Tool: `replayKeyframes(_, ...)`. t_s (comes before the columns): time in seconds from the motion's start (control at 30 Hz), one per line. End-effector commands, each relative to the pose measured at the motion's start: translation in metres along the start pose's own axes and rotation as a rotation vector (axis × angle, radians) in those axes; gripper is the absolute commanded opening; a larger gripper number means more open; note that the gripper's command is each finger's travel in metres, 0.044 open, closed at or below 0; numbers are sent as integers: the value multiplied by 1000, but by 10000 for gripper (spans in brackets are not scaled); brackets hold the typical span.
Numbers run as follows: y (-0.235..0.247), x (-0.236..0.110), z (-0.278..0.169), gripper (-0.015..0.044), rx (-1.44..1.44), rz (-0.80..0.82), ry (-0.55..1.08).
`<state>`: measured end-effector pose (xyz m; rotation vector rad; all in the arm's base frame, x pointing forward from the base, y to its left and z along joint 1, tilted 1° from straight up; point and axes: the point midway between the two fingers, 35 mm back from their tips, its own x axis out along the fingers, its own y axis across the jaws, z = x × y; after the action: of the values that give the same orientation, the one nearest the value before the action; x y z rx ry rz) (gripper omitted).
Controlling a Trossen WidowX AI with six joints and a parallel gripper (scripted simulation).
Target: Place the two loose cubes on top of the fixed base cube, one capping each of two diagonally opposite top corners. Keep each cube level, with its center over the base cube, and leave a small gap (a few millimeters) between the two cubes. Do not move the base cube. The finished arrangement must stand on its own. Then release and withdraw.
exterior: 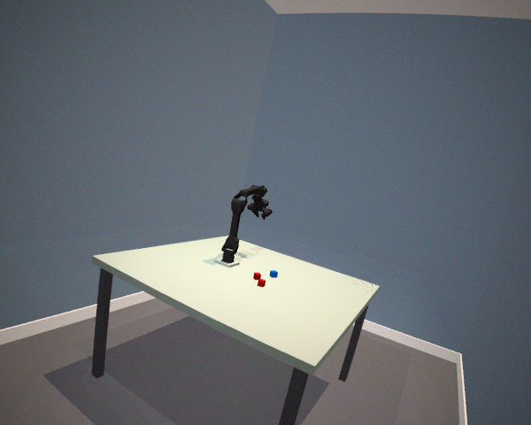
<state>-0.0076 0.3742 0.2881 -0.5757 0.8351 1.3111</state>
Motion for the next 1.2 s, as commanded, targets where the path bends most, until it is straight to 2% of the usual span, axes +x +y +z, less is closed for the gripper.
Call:
replayKeyframes(0.0,-46,10,1,265,155,-78,31)
replayKeyframes(0.57,-212,12,-29,265,713,-341,93)
replayKeyframes(1.17,-356,-31,-124,265,1333,-586,113)
